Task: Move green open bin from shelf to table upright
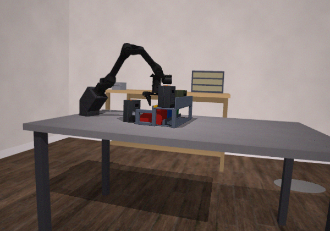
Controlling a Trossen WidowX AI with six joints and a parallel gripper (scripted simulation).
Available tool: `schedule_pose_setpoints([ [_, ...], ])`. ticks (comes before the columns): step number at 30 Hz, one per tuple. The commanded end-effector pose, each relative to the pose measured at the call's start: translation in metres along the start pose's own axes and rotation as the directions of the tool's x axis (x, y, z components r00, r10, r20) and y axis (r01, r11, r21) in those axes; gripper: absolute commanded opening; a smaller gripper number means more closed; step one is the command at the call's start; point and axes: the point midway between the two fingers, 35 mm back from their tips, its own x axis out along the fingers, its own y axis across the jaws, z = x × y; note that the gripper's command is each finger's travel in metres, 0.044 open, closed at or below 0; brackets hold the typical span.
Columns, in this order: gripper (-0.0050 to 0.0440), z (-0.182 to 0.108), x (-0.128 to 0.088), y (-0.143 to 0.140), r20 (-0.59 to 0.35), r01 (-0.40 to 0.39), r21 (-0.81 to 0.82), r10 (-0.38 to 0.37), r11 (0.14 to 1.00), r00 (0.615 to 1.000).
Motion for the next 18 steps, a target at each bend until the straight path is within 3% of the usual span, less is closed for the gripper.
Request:
schedule_pose_setpoints([
  [1, 0.0425, 0.0, -0.006, -0.005, 0.011, 0.016, 0.011, -0.016, 1.0, 1.0],
  [16, 0.0425, 0.0, -0.006, -0.005, 0.011, 0.016, 0.011, -0.016, 1.0, 1.0],
  [18, 0.0425, -0.001, 0.008, -0.016, 0.011, 0.085, 0.011, -0.085, 0.996, 0.996],
])
